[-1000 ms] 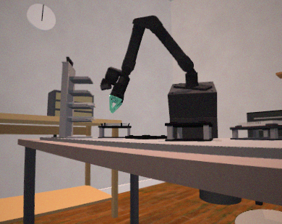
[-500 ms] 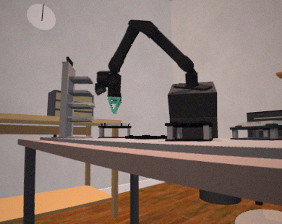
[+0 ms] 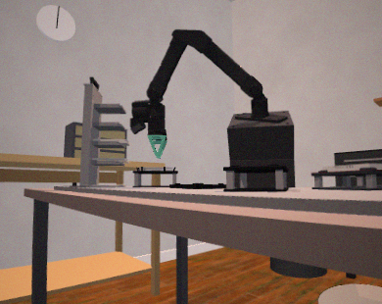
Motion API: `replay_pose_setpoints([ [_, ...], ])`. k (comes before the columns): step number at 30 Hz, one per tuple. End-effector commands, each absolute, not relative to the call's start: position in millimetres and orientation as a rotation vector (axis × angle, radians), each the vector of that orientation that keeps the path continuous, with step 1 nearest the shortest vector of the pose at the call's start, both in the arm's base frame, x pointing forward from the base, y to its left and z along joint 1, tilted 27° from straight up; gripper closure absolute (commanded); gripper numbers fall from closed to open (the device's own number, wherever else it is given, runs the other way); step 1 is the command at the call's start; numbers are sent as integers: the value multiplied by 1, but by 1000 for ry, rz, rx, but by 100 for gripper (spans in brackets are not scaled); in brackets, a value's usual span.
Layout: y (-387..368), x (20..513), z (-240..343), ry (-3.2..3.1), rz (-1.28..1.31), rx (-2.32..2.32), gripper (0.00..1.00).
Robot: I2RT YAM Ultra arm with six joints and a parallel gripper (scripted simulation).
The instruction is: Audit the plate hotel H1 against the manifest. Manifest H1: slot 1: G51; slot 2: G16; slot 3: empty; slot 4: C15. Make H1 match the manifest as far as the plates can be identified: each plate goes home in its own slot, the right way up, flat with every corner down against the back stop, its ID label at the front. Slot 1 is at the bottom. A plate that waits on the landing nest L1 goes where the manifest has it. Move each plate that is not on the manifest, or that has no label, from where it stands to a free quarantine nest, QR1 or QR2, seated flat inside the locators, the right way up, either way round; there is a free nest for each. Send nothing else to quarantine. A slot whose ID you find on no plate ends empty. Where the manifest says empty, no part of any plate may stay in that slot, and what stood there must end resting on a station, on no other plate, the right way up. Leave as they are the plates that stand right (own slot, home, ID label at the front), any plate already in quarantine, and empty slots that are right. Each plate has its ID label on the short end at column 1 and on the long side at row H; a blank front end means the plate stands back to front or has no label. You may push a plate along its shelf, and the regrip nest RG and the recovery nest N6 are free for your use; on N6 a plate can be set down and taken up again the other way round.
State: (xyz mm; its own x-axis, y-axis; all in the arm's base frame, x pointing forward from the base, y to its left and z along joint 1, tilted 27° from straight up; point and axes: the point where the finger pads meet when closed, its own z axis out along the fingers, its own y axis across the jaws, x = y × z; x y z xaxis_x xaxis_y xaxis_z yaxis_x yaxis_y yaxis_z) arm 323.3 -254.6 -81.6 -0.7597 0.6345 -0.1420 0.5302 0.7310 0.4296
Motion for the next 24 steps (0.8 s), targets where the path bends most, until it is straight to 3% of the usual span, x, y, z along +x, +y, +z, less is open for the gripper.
replay_pose_setpoints([
  [1,-262,327,-78,2633,507,910,0],
  [24,-255,338,-103,2633,507,910,0],
])
